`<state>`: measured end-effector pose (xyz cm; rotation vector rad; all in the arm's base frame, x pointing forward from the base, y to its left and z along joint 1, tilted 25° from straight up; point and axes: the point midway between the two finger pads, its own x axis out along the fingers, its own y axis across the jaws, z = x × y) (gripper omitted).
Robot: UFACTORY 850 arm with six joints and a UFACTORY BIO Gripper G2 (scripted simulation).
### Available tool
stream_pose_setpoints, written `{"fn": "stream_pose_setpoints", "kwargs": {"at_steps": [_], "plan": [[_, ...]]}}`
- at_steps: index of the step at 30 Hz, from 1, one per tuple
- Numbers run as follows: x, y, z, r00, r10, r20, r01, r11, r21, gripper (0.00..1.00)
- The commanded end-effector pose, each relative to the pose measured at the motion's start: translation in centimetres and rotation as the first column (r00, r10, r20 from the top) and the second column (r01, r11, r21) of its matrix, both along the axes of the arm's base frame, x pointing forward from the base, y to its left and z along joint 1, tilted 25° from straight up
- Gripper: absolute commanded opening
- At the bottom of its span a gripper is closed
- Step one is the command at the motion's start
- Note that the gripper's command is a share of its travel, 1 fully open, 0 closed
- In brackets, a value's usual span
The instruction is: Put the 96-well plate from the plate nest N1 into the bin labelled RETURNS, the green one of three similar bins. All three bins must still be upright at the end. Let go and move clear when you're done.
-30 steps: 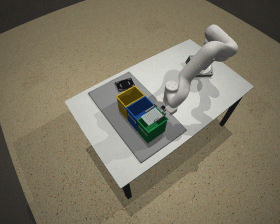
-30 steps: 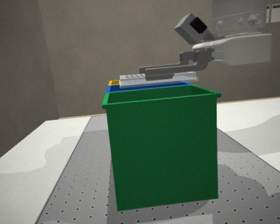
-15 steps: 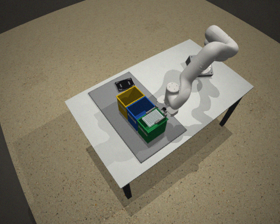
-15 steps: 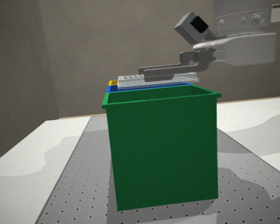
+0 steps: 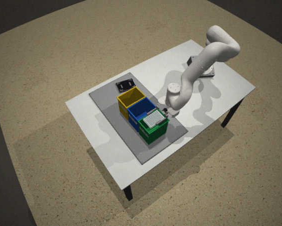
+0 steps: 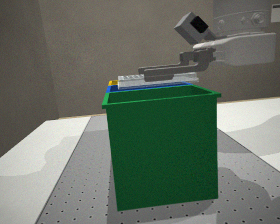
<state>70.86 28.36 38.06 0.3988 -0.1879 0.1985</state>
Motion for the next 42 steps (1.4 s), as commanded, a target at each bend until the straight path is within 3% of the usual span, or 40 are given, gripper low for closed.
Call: {"fn": "stream_pose_setpoints", "kwargs": {"at_steps": [1, 8, 30, 42], "plan": [[0.0, 0.0, 0.1, 1.000, 0.000, 0.002, 0.000, 1.000, 0.001, 0.00], [0.0, 0.0, 0.1, 1.000, 0.000, 0.002, 0.000, 1.000, 0.001, 0.00], [0.5, 1.2, -2.9, 1.000, 0.000, 0.002, 0.000, 1.000, 0.001, 0.00], [0.5, 1.2, -2.9, 1.000, 0.000, 0.002, 0.000, 1.000, 0.001, 0.00]]}}
